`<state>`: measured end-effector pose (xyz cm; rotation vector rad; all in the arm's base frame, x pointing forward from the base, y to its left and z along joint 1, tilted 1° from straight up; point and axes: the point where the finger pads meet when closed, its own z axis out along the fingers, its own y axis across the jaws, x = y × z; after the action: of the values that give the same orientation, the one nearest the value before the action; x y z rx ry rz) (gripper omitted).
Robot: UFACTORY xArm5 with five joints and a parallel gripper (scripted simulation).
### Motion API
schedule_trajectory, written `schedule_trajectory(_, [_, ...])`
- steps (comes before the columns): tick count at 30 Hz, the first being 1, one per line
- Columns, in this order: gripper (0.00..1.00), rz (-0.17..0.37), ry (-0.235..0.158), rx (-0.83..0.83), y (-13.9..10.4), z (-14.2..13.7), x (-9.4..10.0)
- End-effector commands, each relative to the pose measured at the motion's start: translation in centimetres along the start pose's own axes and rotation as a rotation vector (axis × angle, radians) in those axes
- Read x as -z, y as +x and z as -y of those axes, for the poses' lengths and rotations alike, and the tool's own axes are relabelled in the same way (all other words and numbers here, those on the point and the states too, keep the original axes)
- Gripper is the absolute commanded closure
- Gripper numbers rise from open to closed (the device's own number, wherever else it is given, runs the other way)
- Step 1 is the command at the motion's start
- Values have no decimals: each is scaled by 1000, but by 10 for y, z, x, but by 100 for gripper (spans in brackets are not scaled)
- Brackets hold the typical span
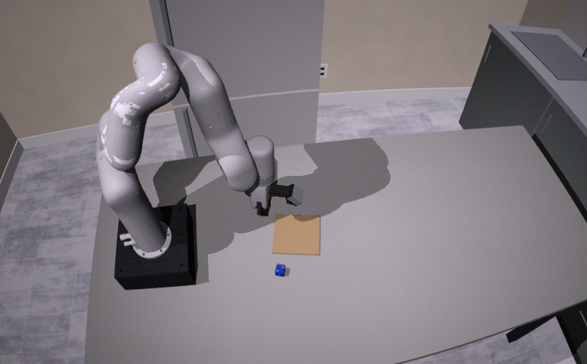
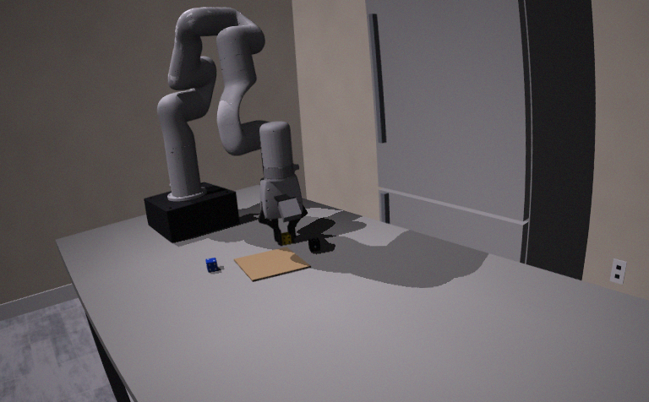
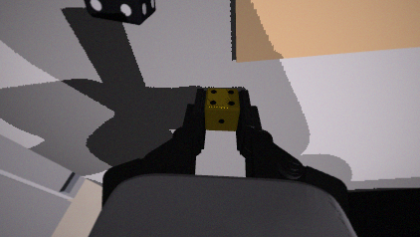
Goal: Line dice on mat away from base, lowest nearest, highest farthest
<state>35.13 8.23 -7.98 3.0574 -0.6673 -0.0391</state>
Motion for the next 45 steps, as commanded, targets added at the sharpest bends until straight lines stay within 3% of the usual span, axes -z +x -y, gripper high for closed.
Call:
schedule_trajectory(1, [79, -2, 2, 0, 1, 1, 1])
schedule_trajectory(32, [79, -2, 2, 0, 1, 1, 2])
schedule_trajectory(36, [79, -2, 2, 0, 1, 1, 15])
schedule_trajectory(42, [79, -2, 2, 0, 0, 1, 56])
schedule_trajectory(45, [79, -2, 2, 0, 0, 1, 64])
